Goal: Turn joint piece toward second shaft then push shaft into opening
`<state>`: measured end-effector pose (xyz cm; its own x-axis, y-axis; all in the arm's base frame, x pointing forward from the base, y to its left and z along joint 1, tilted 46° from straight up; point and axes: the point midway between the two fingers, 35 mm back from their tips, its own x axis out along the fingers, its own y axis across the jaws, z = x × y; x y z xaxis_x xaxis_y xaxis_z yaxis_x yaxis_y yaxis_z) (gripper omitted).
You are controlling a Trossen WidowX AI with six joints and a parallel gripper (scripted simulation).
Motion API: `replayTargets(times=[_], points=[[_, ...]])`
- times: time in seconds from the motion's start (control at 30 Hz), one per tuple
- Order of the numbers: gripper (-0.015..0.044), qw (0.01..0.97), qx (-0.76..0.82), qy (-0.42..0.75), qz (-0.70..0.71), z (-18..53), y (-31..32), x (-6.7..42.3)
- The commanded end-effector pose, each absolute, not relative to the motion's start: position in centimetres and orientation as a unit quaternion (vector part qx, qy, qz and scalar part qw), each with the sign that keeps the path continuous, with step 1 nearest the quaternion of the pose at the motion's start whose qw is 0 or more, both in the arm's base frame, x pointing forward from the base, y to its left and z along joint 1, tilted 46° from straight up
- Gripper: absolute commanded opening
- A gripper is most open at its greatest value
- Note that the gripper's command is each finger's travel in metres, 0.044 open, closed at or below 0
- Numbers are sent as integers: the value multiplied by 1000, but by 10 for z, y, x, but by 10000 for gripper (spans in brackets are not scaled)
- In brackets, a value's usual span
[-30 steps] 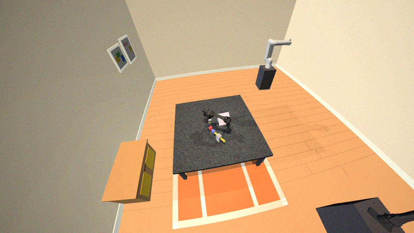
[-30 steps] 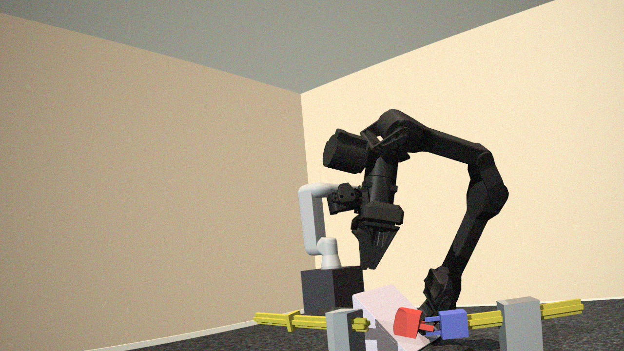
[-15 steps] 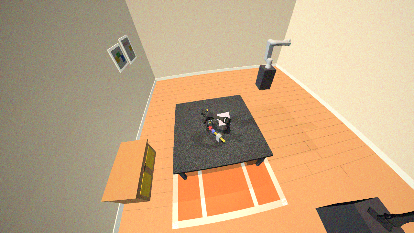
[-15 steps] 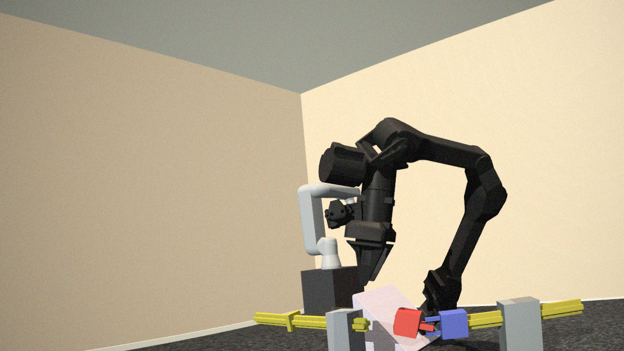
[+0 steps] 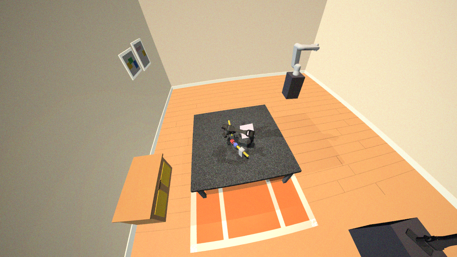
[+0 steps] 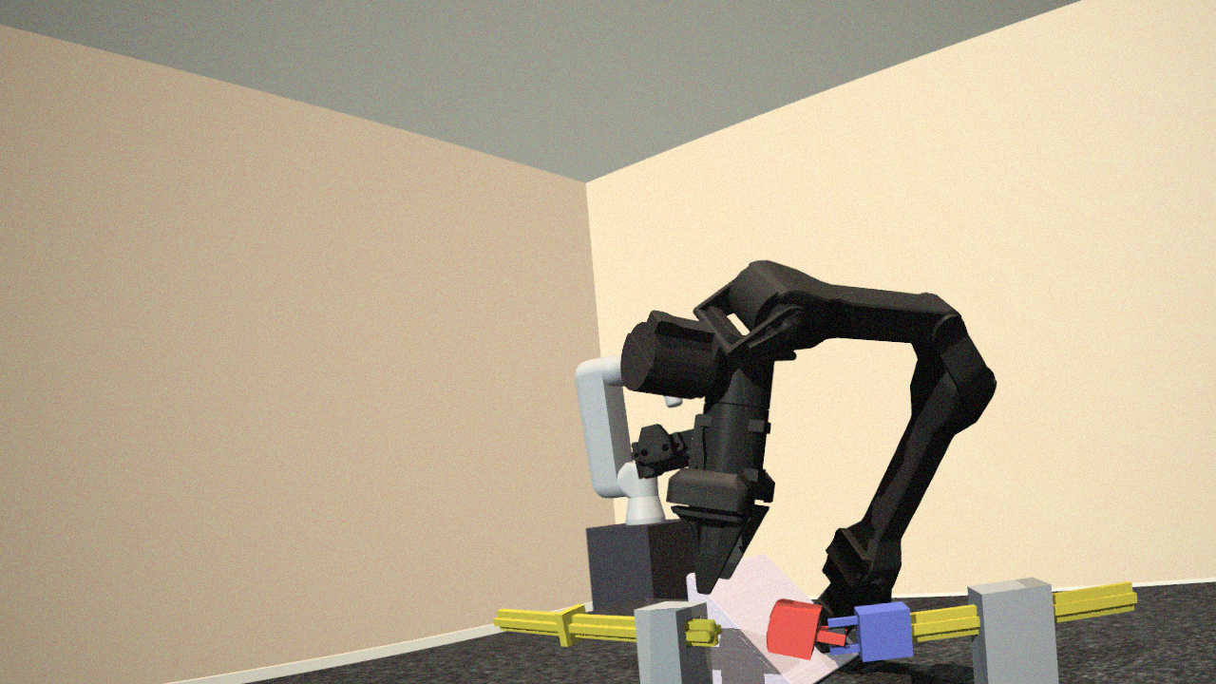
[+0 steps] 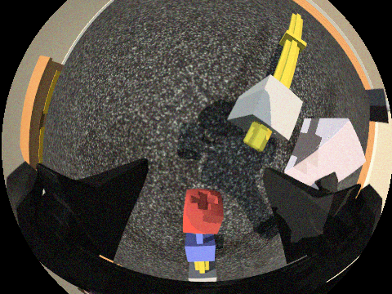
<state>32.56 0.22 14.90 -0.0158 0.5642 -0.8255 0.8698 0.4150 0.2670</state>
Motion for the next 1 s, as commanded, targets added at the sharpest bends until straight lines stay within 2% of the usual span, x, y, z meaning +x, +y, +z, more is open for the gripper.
replayTargets(times=[0.0, 0.37, 0.97], points=[[440, 472, 517, 696, -161, 137, 15, 322], [440, 470, 515, 698, -160, 116, 37, 316], [440, 469, 516, 699, -160, 147, 67, 292]])
